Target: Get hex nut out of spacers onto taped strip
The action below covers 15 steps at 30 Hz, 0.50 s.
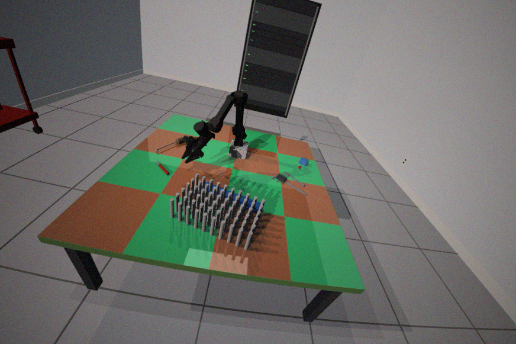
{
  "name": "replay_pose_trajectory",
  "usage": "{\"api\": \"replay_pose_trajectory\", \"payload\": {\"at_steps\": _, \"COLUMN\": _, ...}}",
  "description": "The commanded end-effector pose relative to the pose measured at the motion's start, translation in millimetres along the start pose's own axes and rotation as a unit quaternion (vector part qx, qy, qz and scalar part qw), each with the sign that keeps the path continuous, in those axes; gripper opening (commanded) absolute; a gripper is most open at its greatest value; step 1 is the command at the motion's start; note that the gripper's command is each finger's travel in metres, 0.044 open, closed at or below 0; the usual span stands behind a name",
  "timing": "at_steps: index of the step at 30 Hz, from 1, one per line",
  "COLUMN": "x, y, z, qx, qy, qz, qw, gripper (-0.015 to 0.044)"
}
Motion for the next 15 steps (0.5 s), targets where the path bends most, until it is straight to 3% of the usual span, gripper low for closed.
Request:
{"api": "replay_pose_trajectory", "payload": {"at_steps": 1, "x": -5.0, "y": -57.3, "z": -36.5, "qx": -0.158, "qy": 0.026, "qz": 0.052, "qw": 0.986, "gripper": 0.044}}
{"api": "replay_pose_trajectory", "payload": {"at_steps": 8, "x": 17.1, "y": -161.2, "z": -85.4, "qx": -0.438, "qy": 0.05, "qz": 0.128, "qw": 0.889, "gripper": 0.044}}
{"api": "replay_pose_trajectory", "payload": {"at_steps": 15, "x": 70.7, "y": -256.1, "z": -114.1, "qx": -0.693, "qy": 0.046, "qz": 0.166, "qw": 0.7, "gripper": 0.044}}
Point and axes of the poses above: the point midway between the two fingers, 35 mm back from their tips, its own x axis back along the fingers, its own y axis across the jaws, z = x × y, the point moved 4 cm from there along x, back along the fingers, and after that the axes turned 5 degrees about -x, right-handed, at the moved point
